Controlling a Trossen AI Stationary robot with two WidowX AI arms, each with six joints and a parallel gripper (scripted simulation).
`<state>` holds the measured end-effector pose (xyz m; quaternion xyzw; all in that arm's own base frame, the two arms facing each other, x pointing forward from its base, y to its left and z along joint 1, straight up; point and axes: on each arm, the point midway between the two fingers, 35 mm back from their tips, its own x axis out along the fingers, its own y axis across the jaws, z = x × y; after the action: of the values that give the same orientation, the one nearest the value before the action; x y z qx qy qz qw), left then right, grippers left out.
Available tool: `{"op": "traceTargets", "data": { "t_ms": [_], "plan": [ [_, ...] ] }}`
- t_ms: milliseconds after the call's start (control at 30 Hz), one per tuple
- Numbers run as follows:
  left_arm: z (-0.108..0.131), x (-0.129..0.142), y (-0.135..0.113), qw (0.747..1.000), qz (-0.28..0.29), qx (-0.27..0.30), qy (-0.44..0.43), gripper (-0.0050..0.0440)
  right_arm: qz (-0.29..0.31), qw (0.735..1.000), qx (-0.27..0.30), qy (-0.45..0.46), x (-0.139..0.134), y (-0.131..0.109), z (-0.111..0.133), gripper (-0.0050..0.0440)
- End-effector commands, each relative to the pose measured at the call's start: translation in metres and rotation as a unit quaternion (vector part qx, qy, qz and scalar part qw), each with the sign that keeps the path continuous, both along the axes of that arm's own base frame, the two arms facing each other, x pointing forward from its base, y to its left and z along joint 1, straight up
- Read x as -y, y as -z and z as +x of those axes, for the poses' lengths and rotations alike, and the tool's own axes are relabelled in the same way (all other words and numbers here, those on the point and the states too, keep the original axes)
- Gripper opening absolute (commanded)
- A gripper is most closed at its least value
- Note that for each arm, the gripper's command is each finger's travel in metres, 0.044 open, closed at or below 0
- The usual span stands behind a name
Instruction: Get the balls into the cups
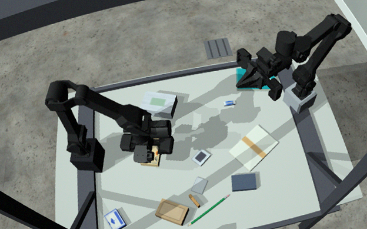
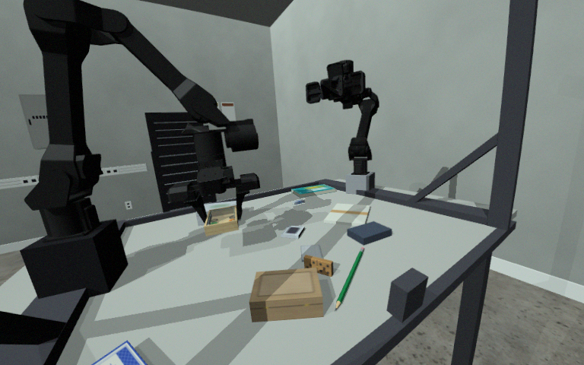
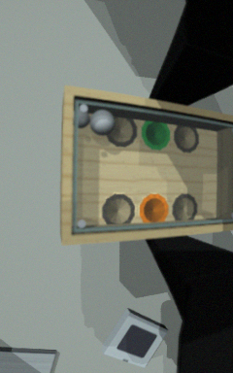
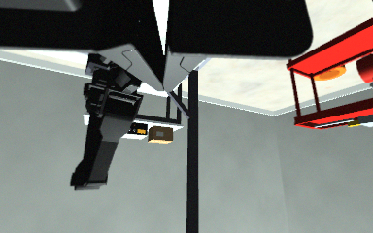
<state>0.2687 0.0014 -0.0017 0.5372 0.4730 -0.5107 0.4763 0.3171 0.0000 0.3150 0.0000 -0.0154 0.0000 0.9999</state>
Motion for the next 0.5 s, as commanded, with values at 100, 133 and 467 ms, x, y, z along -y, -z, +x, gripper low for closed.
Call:
{"op": "traceTargets", "data": {
  "t_ms": [100,133,467],
  "plan": [
    [0.0064,-0.0002,-0.005,1.0,-0.009,-0.001,0.001,-0.005,0.0,1.0,0.01,0.0,0.0,-0.0079,-0.0014,-0.005],
    [0.0069,-0.0001,-0.0049,1.0,-0.008,-0.007,0.001,-0.005,0.0,1.0,0.01,0.0,0.0,-0.0079,-0.0014,-0.005],
    [0.0074,-0.0002,-0.0063,1.0,-0.009,-0.004,0.001,-0.005,0.0,1.0,0.01,0.0,0.0,-0.0079,-0.0014,-0.005]
  ]
}}
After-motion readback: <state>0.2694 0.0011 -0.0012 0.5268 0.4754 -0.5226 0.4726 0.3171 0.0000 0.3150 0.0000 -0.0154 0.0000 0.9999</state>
